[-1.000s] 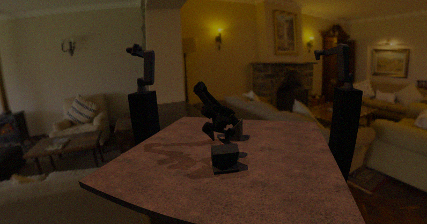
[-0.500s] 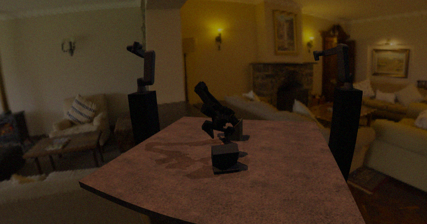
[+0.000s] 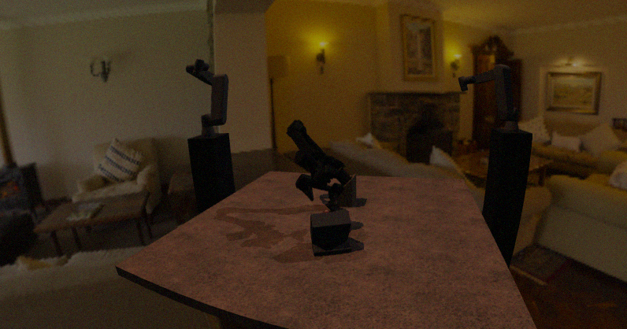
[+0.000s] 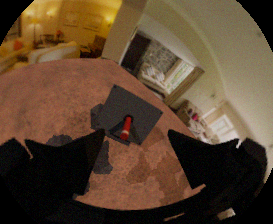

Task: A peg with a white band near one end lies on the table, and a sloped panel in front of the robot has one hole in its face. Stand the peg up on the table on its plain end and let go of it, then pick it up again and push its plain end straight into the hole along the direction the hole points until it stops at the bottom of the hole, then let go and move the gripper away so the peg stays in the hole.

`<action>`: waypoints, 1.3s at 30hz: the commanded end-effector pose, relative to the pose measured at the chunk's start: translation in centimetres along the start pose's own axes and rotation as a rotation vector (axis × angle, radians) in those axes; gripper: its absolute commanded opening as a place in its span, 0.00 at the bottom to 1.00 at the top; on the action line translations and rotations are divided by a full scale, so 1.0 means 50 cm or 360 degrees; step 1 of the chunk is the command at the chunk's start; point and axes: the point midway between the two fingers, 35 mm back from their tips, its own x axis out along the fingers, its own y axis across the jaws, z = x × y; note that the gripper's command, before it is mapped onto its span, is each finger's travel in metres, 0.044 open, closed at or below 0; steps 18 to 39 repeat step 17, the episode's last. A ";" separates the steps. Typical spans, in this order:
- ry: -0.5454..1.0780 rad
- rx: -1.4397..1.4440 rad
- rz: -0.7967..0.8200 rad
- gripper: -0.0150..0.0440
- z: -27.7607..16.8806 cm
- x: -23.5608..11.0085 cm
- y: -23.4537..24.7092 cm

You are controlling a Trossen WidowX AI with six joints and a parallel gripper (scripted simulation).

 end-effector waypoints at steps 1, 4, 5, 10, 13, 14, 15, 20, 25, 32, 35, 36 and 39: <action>0.0010 0.0004 0.0009 1.00 -0.003 -0.008 0.005; 0.0009 0.0004 0.0008 1.00 -0.002 -0.013 0.004; 0.0009 0.0004 0.0008 1.00 -0.002 -0.014 0.004; 0.0008 0.0004 0.0008 1.00 -0.001 -0.022 0.002; 0.0007 0.0003 0.0007 1.00 -0.001 -0.027 0.002; 0.0007 0.0003 0.0007 1.00 0.000 -0.028 0.001; 0.0007 0.0003 0.0007 1.00 0.000 -0.030 0.001; 0.0007 0.0003 0.0007 1.00 0.000 -0.033 0.001; 0.0007 0.0003 0.0007 1.00 0.000 -0.033 0.001; 0.0007 0.0003 0.0007 1.00 0.000 -0.033 0.001; 0.0007 0.0003 0.0007 1.00 0.000 -0.033 0.001; 0.0007 0.0003 0.0007 1.00 0.000 -0.033 0.001; 0.0007 0.0003 0.0007 1.00 0.000 -0.033 0.001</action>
